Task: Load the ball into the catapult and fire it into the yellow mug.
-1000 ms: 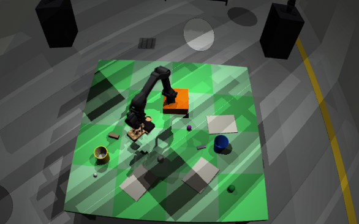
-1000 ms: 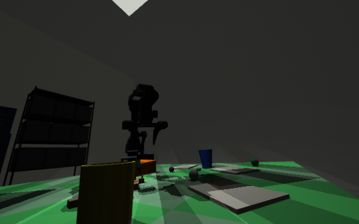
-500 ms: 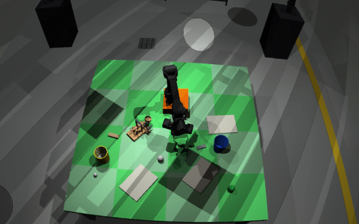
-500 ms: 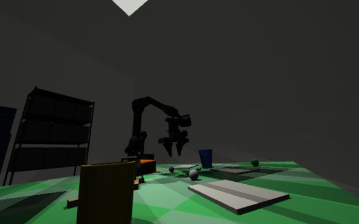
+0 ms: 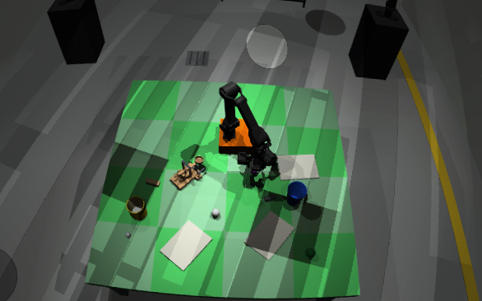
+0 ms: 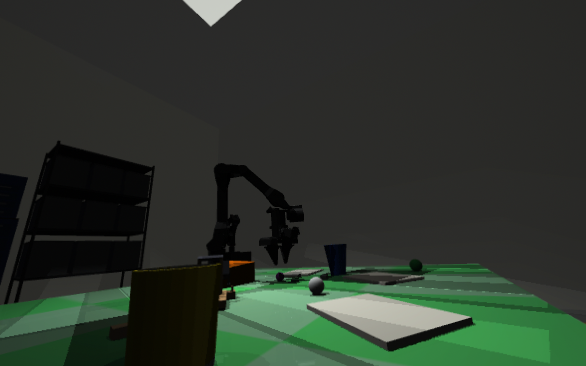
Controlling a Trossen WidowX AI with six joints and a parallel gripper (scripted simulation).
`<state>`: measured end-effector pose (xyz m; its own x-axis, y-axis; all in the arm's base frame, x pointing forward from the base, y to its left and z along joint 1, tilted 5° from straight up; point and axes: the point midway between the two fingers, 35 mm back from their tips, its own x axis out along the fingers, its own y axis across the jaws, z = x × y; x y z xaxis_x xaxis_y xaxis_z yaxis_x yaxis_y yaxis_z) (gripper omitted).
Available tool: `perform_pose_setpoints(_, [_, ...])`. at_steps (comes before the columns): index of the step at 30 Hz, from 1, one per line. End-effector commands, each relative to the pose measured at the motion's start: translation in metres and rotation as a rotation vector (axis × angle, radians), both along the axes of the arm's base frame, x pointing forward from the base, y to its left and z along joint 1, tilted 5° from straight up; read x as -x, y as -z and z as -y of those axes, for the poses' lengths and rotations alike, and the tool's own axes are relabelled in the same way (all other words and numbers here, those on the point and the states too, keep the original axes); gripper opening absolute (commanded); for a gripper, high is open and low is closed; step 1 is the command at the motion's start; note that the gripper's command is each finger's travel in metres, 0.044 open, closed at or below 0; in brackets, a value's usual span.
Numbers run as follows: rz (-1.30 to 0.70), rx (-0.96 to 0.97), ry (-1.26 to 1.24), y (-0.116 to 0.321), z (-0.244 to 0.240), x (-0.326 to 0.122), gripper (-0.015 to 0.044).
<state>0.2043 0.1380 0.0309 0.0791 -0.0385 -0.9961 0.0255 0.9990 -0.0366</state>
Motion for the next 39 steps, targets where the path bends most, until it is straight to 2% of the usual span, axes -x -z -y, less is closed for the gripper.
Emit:
perform_pose_setpoints(1, [-0.009, 0.012, 0.004, 0.012, 0.003, 0.003, 0.0300])
perform_pose_setpoints(30, [-0.009, 0.012, 0.004, 0.051, 0.006, 0.001, 0.0300])
perform_pose_setpoints(35, [-0.009, 0.012, 0.004, 0.051, 0.006, 0.001, 0.0169])
perform_pose_setpoints(39, [-0.009, 0.012, 0.004, 0.051, 0.006, 0.001, 0.0142])
